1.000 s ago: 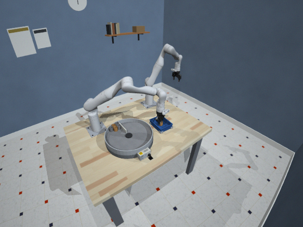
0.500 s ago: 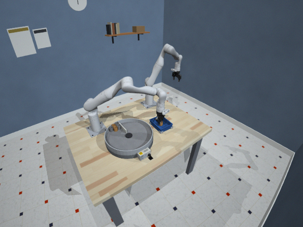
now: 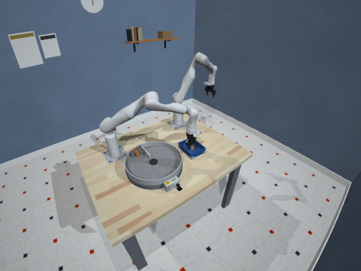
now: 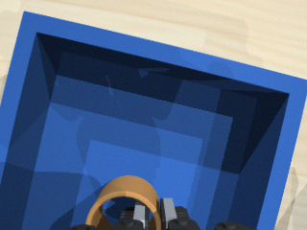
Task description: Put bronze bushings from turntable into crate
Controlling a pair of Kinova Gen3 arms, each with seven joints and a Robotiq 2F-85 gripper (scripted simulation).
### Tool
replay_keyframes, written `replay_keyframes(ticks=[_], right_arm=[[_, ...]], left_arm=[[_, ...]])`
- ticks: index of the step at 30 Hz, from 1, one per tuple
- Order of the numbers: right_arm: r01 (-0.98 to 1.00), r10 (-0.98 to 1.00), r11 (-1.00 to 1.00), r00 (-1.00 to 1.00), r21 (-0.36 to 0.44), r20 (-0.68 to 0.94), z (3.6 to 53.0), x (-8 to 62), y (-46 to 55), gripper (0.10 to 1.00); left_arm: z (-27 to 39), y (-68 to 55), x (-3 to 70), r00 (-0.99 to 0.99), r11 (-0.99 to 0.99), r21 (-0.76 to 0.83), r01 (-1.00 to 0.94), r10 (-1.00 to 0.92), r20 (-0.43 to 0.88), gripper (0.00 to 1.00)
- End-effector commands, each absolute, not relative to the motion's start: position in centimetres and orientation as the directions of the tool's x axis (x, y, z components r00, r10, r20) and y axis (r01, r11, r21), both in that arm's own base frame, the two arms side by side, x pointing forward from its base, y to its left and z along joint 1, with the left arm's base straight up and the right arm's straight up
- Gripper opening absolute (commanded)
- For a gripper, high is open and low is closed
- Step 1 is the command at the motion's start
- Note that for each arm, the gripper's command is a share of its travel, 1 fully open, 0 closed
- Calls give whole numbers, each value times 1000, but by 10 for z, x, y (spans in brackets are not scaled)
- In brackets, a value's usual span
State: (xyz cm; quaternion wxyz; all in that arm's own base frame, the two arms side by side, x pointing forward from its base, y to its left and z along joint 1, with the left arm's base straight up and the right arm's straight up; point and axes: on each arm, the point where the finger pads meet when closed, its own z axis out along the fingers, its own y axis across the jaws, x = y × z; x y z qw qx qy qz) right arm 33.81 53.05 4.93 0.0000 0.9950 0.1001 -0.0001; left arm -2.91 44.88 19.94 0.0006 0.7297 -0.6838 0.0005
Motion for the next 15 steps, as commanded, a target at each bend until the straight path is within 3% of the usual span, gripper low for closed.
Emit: replay_keyframes(ticks=[1,15], right_arm=[[199,199,-980,980,-2,2,51,338,531,99],[199,199,-980,980,-2,2,49,339,531,99]], left_arm=[[200,449,-29,65,-65,0,-998,-998,0,1000],[200,449,-29,65,-65,0,-998,-998,0,1000]])
